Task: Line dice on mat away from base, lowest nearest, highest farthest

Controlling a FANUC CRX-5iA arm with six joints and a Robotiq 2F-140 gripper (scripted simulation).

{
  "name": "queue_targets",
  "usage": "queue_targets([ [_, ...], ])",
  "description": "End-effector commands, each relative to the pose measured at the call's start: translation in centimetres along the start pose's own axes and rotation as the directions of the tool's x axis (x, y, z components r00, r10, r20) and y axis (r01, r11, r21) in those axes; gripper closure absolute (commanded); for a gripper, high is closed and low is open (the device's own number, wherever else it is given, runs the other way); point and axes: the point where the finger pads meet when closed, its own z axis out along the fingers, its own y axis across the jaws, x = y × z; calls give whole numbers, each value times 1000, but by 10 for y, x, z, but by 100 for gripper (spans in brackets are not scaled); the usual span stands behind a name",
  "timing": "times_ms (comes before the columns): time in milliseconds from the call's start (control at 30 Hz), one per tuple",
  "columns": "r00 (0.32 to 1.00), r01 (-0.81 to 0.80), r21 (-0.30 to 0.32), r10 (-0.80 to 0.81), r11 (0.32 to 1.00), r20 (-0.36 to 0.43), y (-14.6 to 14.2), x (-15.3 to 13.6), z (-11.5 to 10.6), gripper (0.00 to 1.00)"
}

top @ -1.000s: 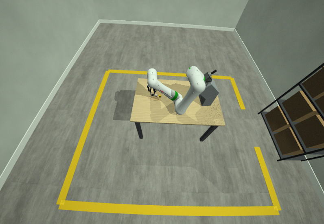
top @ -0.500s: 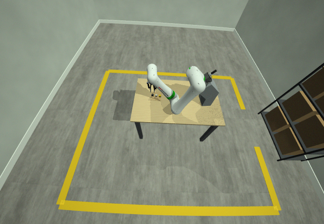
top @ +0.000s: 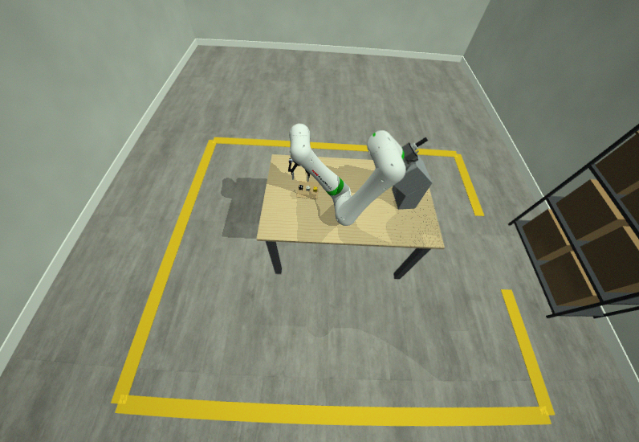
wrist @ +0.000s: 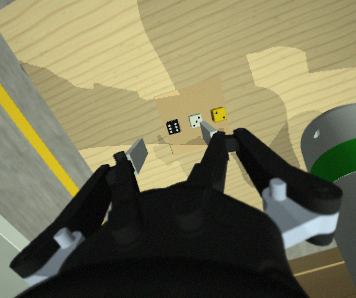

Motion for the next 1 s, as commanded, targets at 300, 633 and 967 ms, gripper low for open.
queue_targets([
  [300,1000,0,0,0,1000,0,0,0,0,0],
  [633,1000,0,0,0,1000,0,0,0,-7,0],
  [967,1000,0,0,0,1000,0,0,0,-36,0],
])
